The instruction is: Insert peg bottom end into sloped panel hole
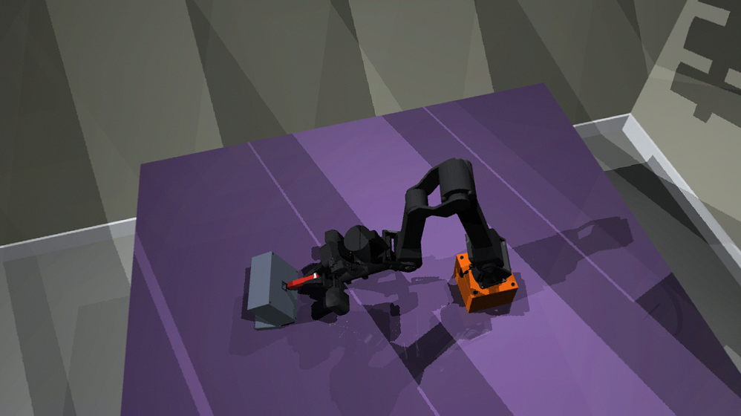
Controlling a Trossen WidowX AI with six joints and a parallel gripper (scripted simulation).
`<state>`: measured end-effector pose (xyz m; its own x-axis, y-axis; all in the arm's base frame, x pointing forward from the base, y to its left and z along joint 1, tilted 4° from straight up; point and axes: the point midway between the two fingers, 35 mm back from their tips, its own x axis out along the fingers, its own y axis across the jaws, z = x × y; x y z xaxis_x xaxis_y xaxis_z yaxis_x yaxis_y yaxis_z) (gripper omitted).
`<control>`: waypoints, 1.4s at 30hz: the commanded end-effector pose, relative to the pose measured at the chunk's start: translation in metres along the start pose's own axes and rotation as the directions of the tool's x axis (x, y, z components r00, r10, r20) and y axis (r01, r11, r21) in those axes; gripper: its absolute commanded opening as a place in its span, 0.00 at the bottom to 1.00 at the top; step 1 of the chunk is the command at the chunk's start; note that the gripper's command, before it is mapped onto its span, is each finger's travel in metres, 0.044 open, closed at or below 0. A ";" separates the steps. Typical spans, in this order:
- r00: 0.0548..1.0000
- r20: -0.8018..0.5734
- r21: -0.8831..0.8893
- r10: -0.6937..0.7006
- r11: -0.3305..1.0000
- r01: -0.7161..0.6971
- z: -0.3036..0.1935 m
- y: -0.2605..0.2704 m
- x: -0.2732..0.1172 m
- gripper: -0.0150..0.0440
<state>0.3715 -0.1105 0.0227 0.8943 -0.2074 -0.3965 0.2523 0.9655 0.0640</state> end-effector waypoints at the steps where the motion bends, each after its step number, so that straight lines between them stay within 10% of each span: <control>1: 1.000 0.001 0.000 0.000 1.000 0.000 0.001 0.000 0.000 0.25; 42: 1.000 0.002 0.000 0.000 1.000 0.000 0.006 -0.001 0.012 0.25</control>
<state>0.3807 -0.1138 0.0216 0.8922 -0.2071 -0.4014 0.2530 0.9653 0.0643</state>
